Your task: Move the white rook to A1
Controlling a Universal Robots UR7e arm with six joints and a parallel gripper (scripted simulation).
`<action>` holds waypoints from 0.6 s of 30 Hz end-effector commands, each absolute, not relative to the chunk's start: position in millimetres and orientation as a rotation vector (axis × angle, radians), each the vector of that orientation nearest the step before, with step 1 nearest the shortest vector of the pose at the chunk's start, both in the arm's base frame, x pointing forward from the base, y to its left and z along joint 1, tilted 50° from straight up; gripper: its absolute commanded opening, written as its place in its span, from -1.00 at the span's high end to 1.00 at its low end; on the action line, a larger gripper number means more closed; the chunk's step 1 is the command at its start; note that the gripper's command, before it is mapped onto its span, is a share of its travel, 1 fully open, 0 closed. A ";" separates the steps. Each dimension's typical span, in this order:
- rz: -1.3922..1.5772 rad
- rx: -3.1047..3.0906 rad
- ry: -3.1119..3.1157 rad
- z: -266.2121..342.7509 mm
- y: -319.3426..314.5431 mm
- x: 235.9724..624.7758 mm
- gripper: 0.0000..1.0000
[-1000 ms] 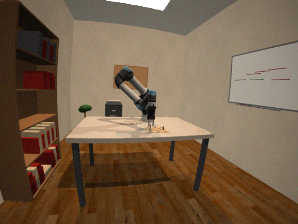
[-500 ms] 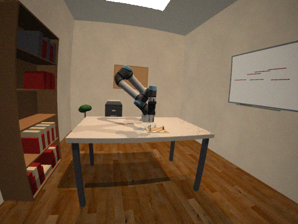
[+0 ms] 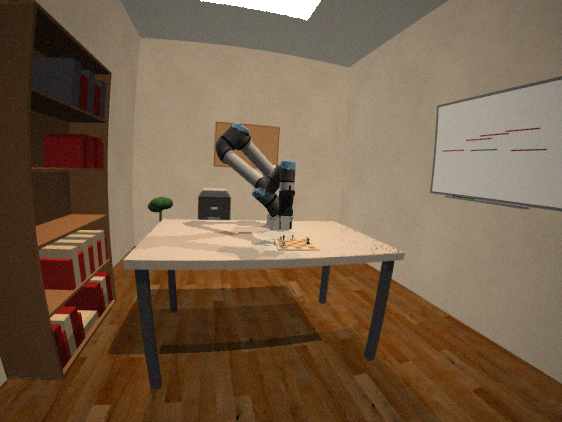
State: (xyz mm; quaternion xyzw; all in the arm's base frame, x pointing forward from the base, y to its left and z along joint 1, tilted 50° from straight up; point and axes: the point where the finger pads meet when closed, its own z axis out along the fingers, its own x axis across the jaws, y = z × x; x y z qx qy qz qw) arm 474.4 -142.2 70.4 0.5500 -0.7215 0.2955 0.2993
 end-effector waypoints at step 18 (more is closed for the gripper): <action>0.786 1.461 -1.916 78.6 -132.8 476.0 -1.00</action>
